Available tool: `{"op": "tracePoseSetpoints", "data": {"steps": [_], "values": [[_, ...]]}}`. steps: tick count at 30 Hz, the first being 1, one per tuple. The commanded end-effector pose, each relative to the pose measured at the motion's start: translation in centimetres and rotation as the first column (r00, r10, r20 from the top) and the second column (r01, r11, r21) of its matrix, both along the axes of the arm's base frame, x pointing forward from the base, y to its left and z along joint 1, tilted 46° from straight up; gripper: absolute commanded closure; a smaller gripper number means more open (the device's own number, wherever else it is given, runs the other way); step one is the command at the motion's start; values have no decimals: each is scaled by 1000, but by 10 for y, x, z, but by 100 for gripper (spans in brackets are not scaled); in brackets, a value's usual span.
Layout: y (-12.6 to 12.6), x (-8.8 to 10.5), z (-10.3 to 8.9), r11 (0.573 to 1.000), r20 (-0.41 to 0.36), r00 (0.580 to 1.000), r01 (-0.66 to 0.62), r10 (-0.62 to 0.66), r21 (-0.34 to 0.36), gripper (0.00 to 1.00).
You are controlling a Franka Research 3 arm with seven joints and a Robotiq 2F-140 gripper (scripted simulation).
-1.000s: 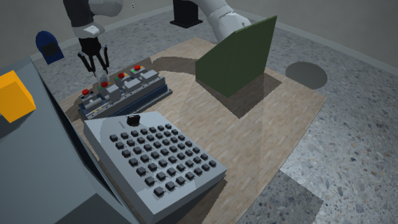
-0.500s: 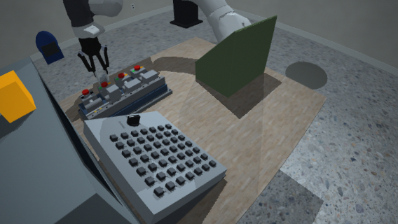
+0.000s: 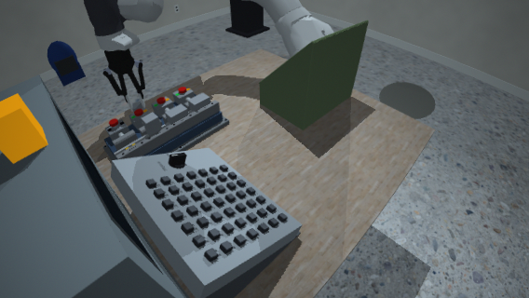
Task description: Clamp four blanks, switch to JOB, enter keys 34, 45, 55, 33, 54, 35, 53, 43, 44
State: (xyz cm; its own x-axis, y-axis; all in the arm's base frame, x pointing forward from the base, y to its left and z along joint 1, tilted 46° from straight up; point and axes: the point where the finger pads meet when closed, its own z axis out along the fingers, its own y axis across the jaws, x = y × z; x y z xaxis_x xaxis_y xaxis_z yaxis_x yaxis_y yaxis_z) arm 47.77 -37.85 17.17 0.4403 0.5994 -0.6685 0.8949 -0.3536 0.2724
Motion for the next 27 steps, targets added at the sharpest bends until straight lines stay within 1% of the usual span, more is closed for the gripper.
{"op": "tracePoseSetpoints", "data": {"steps": [1,7,12,16,20,22,27], "values": [[0,1,1,1000,0,1000,-1,1,2,100],[4,1,4,1000,0,1000,-1,1,2,100],[14,2,14,1000,0,1000,-1,1,2,100],[28,4,27,1000,0,1000,-1,1,2,100],[46,5,45,1000,0,1000,-1,1,2,100],[46,5,45,1000,0,1000,-1,1,2,100],[72,8,70,1000,0,1000,-1,1,2,100]]}}
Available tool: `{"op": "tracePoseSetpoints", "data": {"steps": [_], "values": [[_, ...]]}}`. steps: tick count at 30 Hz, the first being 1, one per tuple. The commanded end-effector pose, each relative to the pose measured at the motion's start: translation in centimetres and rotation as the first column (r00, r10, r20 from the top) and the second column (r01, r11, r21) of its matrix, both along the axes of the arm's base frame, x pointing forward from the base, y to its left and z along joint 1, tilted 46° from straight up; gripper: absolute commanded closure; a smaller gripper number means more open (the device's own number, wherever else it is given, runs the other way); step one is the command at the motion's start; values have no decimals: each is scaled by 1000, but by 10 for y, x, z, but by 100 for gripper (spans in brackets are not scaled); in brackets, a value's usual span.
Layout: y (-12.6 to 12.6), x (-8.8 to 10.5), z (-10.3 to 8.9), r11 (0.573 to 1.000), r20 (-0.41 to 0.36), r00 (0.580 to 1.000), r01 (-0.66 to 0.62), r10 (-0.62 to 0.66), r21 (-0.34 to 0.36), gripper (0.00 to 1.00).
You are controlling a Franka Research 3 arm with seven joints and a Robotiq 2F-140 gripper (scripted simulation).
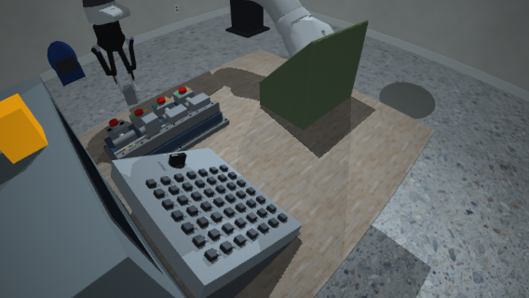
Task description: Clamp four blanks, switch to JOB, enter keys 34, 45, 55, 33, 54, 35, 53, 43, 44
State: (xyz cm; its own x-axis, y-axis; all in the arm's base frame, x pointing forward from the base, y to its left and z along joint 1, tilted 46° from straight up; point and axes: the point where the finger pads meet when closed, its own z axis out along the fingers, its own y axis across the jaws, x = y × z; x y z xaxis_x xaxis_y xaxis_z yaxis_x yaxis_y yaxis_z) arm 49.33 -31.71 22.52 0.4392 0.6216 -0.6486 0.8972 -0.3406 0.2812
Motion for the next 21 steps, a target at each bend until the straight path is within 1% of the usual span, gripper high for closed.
{"op": "tracePoseSetpoints", "data": {"steps": [1,6,10,21], "values": [[16,-7,21,1000,-17,1000,19,-19,-18,100],[38,-5,43,1000,-17,1000,19,-19,-18,100],[50,-4,54,1000,-17,1000,19,-19,-18,100],[57,-3,62,1000,-17,1000,19,-19,-18,100]]}}
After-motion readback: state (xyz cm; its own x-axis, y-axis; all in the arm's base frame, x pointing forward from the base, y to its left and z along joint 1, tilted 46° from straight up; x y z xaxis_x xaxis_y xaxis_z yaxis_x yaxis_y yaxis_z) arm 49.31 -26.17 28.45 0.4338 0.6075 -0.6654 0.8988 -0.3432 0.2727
